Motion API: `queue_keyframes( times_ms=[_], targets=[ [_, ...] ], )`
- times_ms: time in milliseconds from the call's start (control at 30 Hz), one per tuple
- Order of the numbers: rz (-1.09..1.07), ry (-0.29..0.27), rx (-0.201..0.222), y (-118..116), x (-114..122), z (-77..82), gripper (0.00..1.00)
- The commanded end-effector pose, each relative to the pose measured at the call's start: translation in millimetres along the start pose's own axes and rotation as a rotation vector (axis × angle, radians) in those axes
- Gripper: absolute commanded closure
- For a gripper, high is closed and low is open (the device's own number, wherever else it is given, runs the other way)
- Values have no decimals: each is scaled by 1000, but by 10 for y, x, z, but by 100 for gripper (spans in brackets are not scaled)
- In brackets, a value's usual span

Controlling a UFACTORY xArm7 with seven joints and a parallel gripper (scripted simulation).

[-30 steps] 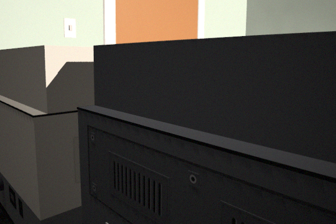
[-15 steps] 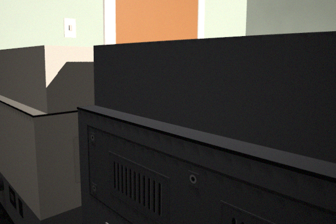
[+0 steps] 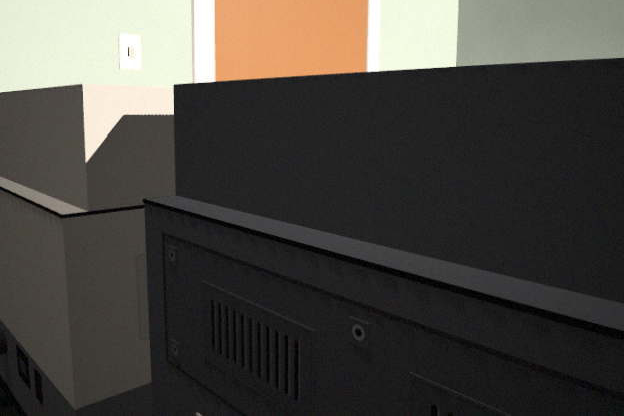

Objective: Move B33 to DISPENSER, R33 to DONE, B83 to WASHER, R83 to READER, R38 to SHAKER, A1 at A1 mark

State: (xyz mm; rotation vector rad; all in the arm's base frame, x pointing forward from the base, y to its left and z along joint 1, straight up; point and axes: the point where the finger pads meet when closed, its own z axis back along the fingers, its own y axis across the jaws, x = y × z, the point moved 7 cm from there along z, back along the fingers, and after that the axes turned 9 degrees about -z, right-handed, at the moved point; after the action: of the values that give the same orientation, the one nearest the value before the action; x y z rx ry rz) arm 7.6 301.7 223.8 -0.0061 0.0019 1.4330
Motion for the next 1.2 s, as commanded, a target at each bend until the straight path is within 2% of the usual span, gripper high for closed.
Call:
queue_keyframes(
  times_ms=[0,600,833,933,1067,1167],
  targets=[
    [0,-4,0,1,9,51,0],
    [0,-4,0,1,9,265,0],
    [0,-4,0,1,9,271,0],
    [40,-4,0,-32,3,272,0],
    [196,-4,-1,-162,-23,272,0],
    [196,-4,-1,-261,-42,272,0]
  ],
)
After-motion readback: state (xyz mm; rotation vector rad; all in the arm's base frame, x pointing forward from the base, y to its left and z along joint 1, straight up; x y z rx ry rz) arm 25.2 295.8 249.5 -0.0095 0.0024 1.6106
